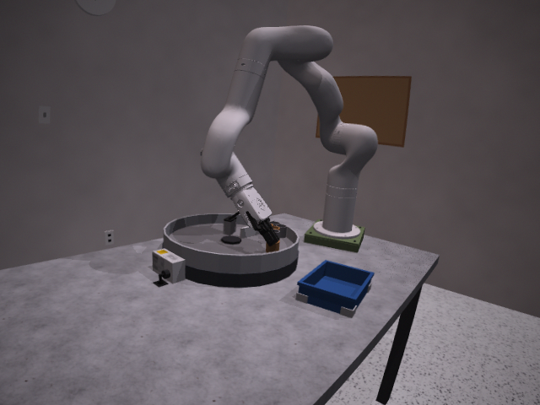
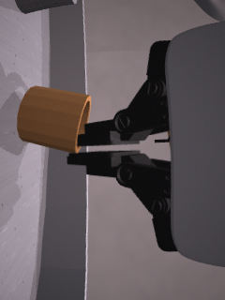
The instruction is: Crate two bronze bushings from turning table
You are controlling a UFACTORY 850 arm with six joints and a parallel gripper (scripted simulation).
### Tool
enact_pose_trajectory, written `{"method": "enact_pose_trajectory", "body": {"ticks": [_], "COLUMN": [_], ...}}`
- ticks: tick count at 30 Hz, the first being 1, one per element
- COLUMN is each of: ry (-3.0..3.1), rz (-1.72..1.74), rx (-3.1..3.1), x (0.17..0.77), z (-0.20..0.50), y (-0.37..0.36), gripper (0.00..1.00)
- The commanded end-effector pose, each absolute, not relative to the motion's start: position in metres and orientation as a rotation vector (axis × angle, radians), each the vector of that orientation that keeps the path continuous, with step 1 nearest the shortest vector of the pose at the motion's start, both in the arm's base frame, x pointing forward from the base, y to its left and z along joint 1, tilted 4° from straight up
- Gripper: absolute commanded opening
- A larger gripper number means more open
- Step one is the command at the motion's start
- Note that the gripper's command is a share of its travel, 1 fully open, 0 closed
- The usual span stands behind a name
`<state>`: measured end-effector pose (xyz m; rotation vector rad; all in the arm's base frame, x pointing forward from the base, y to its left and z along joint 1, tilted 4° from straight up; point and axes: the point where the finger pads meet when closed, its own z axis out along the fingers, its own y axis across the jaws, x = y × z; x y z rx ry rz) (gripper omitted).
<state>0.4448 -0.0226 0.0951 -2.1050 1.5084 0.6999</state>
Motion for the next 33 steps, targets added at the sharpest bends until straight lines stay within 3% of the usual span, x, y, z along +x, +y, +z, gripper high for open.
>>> {"method": "enact_pose_trajectory", "body": {"ticks": [1,33], "ry": [1.508,1.508], "rz": [0.697,0.697], "rx": [-2.106,-2.106], "x": [0.465,0.525], "z": [0.097,0.101], "y": [-0.025,-0.041], "gripper": [0.0,0.0]}}
